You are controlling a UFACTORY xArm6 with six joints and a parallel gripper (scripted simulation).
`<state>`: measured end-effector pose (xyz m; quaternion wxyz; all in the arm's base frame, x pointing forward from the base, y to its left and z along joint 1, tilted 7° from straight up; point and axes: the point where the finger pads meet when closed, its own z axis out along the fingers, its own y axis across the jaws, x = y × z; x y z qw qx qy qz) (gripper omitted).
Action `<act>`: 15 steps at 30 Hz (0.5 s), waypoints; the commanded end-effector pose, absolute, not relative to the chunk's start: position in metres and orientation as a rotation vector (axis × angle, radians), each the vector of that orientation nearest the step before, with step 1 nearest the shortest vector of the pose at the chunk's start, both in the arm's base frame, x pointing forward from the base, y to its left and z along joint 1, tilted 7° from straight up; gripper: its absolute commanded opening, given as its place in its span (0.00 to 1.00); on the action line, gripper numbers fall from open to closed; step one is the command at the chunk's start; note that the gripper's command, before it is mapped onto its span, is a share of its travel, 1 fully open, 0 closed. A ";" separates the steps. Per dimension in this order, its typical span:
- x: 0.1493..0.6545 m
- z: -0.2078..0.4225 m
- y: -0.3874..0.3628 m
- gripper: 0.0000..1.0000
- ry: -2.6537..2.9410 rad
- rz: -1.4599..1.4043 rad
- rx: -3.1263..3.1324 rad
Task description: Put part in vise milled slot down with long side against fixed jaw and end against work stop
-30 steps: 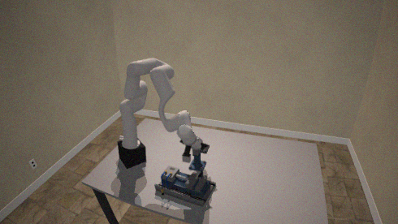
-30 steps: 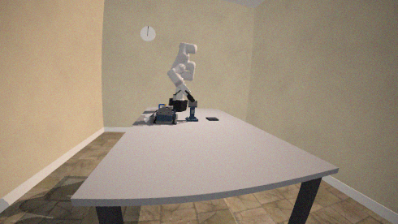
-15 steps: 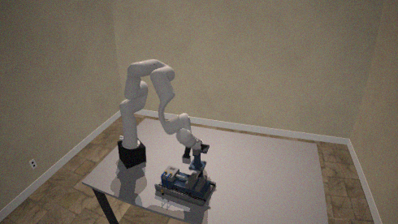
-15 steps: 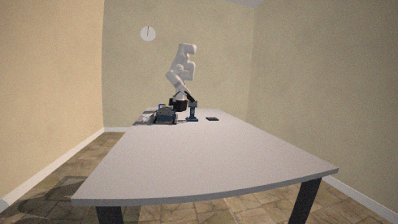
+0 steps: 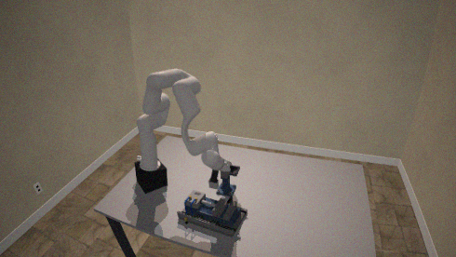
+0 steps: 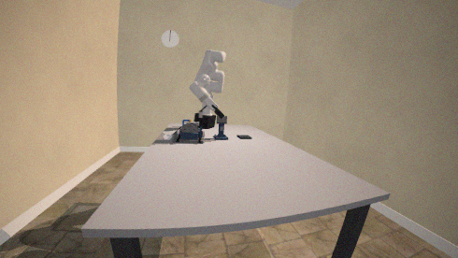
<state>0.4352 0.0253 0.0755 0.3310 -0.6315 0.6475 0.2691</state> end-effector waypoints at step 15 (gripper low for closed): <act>0.436 0.077 0.025 0.89 1.685 0.705 -1.647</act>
